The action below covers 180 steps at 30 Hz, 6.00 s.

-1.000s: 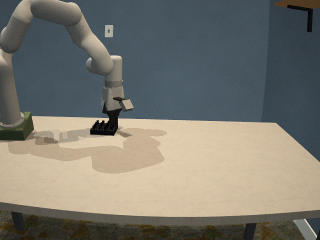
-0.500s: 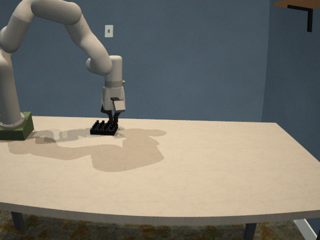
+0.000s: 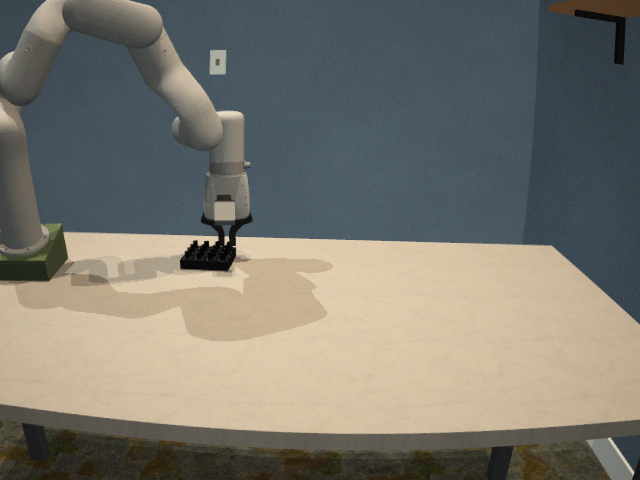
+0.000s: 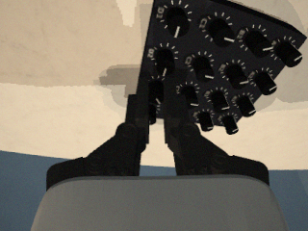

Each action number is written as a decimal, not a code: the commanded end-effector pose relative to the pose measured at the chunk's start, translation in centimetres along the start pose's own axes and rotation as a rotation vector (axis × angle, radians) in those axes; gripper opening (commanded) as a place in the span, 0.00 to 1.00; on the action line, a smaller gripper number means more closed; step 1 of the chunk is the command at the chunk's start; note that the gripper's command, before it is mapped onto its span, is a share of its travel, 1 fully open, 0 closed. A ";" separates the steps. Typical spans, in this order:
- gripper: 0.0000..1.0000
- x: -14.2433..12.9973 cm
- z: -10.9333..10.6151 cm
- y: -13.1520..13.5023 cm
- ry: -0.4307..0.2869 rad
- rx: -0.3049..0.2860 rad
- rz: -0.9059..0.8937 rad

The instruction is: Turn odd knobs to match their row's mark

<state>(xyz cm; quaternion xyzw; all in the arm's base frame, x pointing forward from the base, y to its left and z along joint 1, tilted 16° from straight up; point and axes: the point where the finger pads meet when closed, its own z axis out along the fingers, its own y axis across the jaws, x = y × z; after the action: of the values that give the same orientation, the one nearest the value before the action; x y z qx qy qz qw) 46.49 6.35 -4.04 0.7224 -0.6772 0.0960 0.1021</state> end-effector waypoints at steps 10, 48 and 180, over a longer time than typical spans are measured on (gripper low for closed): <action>0.08 -0.1 -0.2 -0.2 0.001 0.006 0.168; 0.19 -0.1 -0.2 -0.2 0.001 0.006 0.255; 0.19 -0.1 -5.7 -0.1 0.007 0.003 -1.577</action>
<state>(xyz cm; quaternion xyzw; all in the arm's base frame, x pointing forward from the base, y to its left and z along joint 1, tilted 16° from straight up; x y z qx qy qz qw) 46.42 7.97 1.24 0.9893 0.0345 -0.0036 0.1421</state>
